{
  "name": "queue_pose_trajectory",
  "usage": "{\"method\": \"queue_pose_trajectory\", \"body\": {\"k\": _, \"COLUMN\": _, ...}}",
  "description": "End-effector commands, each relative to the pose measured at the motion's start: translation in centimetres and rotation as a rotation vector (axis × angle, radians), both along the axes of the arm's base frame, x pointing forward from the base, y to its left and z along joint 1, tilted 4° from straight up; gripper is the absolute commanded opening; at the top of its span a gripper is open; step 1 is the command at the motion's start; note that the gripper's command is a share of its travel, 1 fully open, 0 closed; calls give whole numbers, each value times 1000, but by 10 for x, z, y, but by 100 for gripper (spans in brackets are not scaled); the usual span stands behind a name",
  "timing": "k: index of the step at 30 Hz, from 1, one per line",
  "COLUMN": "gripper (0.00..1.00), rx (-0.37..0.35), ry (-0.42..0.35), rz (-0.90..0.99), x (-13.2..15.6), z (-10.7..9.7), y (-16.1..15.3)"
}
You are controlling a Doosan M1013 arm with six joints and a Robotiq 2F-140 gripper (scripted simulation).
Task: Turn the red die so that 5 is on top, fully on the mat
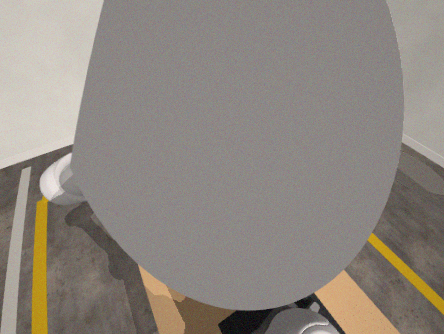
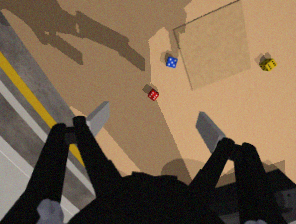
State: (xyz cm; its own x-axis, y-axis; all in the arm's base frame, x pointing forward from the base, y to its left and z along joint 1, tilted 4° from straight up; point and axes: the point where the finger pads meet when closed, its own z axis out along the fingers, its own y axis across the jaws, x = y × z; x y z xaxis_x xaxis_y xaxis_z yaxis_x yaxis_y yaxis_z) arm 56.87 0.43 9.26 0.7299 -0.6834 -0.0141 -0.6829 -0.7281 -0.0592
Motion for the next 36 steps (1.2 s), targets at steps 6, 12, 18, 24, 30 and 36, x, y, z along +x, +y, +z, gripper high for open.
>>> {"method": "queue_pose_trajectory", "body": {"k": 6, "gripper": 100, "rx": 3, "ry": -20, "rz": 320, "x": 0, "z": -7, "y": 1}}
{"method": "queue_pose_trajectory", "body": {"k": 12, "gripper": 100, "rx": -2, "ry": -29, "rz": 466, "x": 0, "z": -11, "y": 1}}
{"method": "queue_pose_trajectory", "body": {"k": 18, "gripper": 100, "rx": -9, "ry": -42, "rz": 697, "x": 0, "z": -16, "y": 1}}
{"method": "queue_pose_trajectory", "body": {"k": 24, "gripper": 100, "rx": -16, "ry": -54, "rz": 890, "x": 0, "z": -21, "y": 2}}
{"method": "queue_pose_trajectory", "body": {"k": 30, "gripper": 100, "rx": -19, "ry": -60, "rz": 994, "x": 0, "z": -23, "y": 2}}
{"method": "queue_pose_trajectory", "body": {"k": 36, "gripper": 21, "rx": -19, "ry": -60, "rz": 999, "x": 0, "z": -24, "y": 2}}
